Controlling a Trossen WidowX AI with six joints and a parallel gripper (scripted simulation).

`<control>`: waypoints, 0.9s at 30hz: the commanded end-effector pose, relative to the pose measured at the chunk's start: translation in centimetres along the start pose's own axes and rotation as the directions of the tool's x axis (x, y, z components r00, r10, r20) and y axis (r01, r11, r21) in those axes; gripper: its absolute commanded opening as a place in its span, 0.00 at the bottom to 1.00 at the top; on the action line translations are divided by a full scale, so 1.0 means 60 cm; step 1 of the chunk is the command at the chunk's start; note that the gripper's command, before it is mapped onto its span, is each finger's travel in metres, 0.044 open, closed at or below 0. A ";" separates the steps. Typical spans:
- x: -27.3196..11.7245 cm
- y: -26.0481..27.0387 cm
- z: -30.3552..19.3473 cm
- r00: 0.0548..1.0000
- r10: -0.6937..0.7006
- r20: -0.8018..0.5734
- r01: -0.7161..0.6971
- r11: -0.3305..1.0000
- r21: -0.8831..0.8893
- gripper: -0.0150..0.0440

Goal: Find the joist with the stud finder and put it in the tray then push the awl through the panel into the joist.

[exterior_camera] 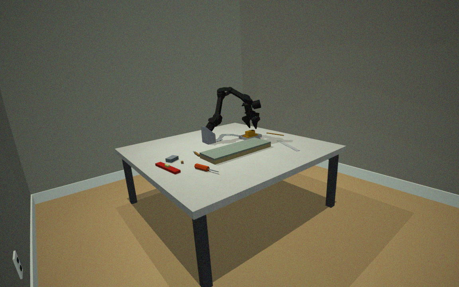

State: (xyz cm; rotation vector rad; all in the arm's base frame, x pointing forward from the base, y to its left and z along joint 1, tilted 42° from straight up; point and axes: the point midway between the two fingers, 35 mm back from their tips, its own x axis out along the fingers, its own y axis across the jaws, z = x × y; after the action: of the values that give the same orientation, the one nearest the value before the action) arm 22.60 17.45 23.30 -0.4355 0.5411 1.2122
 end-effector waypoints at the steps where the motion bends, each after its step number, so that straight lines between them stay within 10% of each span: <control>1: 0.011 -0.090 -0.058 0.993 -0.066 -0.100 0.079 0.988 0.135 1.00; 14: -0.015 -0.280 -0.335 0.941 -0.041 -0.335 0.235 0.793 0.563 1.00; 27: -0.072 -0.291 -0.649 0.933 0.083 -0.351 0.288 0.412 0.864 1.00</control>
State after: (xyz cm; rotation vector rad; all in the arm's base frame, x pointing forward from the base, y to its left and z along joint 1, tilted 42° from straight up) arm 34.06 -10.40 -0.80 0.1762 1.3082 0.5888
